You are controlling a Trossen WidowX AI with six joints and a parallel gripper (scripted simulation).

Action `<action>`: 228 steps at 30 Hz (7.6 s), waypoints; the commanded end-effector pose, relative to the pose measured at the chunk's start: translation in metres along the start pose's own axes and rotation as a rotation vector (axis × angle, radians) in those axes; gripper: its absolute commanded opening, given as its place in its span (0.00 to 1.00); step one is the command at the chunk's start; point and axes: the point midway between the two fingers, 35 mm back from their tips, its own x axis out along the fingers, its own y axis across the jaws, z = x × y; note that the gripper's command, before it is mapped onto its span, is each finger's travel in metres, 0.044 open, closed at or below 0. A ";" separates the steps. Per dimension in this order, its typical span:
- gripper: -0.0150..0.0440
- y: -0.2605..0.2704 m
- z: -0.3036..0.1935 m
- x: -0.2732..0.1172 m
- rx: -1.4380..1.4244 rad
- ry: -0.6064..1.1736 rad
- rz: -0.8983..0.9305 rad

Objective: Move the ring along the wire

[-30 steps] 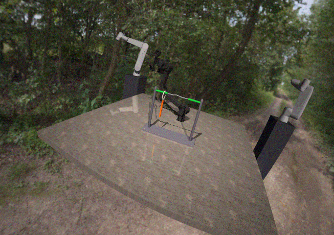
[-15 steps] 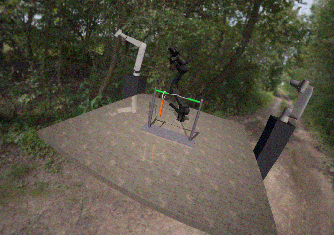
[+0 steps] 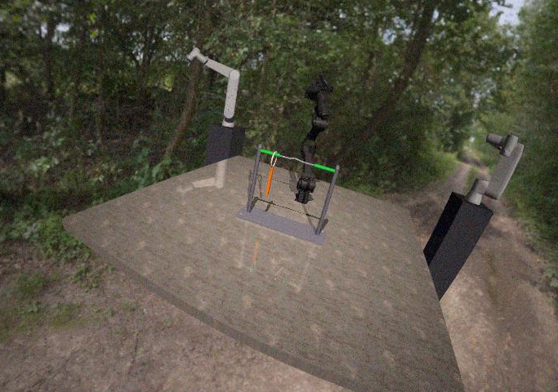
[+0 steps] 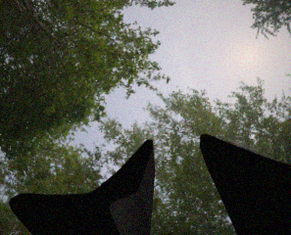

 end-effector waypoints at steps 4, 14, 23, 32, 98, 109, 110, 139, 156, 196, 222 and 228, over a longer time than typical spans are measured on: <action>0.53 -0.065 -0.061 -0.032 -0.440 0.280 -0.033; 0.53 -0.191 -0.084 -0.102 -0.982 0.701 -0.136; 0.53 -0.293 -0.035 -0.195 -1.293 1.101 -0.313; 0.53 -0.342 0.042 -0.303 -1.374 1.449 -0.527; 0.53 -0.383 0.081 -0.407 -1.234 1.570 -0.707; 0.53 -0.399 0.075 -0.407 -1.234 1.568 -0.706; 0.53 -0.400 0.075 -0.407 -1.234 1.568 -0.706; 0.53 -0.421 0.065 -0.411 -1.234 1.565 -0.704; 0.01 -0.420 0.065 -0.412 -1.233 1.569 -0.701; 0.00 -0.417 0.059 -0.394 -1.234 1.568 -0.702; 0.00 -0.409 0.036 -0.403 -1.229 1.563 -0.700; 0.00 -0.407 0.030 -0.406 -1.225 1.560 -0.702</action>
